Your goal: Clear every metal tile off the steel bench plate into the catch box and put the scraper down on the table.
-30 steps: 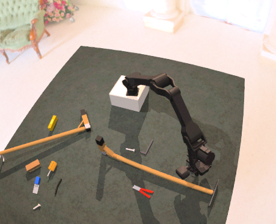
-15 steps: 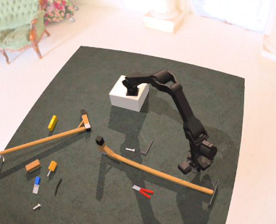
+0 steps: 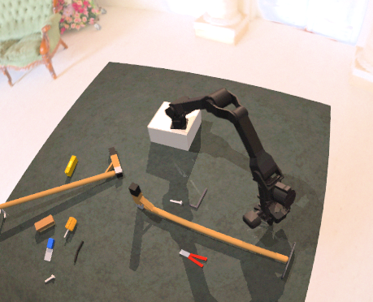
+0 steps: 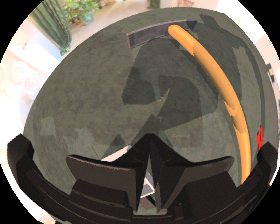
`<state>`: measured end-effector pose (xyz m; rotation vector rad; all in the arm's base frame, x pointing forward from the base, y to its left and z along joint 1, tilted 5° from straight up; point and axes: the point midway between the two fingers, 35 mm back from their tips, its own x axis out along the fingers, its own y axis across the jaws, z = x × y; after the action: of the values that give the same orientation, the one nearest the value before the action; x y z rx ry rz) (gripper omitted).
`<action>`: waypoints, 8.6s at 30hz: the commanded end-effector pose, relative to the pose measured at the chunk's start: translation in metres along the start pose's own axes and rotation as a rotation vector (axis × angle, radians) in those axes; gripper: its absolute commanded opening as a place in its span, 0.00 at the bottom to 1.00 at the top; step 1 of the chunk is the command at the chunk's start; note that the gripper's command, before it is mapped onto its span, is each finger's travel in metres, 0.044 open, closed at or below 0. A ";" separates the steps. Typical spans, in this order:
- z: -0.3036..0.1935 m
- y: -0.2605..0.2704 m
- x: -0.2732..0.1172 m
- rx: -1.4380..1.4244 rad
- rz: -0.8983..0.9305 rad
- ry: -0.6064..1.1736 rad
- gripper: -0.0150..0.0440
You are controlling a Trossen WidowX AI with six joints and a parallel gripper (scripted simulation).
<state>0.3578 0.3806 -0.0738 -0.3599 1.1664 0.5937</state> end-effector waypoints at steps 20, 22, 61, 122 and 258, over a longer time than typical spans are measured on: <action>-0.026 0.029 -0.013 0.002 -0.001 -0.001 0.25; -0.028 0.031 -0.014 0.002 0.000 -0.001 0.25; -0.079 0.068 -0.034 0.004 0.003 0.001 0.25; -0.070 0.080 -0.137 0.007 0.006 0.002 0.25; -0.155 -0.284 -0.142 1.998 -0.445 0.232 0.25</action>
<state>0.3799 0.0339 0.0049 1.0363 1.2971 -1.1048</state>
